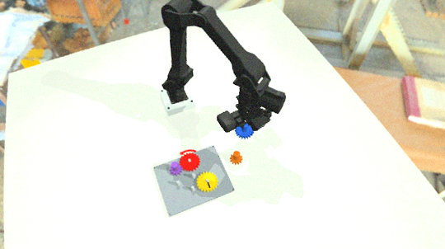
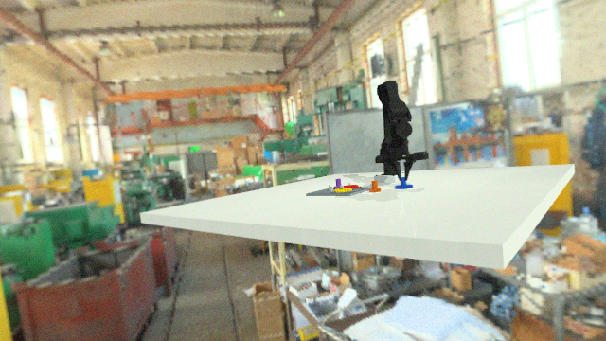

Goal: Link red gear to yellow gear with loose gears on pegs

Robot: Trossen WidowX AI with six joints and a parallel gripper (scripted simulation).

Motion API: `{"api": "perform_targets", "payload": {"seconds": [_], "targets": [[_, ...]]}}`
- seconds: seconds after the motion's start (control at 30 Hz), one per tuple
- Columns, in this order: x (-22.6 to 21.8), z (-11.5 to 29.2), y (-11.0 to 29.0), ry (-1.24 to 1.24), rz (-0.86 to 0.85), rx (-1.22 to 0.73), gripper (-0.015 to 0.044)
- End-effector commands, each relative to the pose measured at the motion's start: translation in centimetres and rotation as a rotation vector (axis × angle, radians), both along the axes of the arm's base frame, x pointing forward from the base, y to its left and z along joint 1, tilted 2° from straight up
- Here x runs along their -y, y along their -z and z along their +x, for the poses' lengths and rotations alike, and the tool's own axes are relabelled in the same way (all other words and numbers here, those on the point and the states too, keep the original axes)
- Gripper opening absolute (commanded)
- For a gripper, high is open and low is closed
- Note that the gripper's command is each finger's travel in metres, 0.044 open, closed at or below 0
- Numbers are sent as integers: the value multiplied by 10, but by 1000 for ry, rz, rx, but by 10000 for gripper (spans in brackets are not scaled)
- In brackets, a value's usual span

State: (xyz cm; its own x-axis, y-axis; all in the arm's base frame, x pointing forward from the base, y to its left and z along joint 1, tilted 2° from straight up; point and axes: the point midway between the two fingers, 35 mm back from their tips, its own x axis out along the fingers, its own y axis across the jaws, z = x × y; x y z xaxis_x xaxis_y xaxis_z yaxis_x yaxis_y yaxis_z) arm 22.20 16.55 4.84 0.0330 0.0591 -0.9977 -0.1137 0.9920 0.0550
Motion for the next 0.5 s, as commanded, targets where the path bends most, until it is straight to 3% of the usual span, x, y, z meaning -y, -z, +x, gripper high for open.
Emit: {"api": "perform_targets", "payload": {"seconds": [0.0,0.13,0.47], "targets": [[0,0,1,3,-2,0,46],[0,0,1,3,-2,0,0],[-1,3,-19,3,-1,0,0]]}}
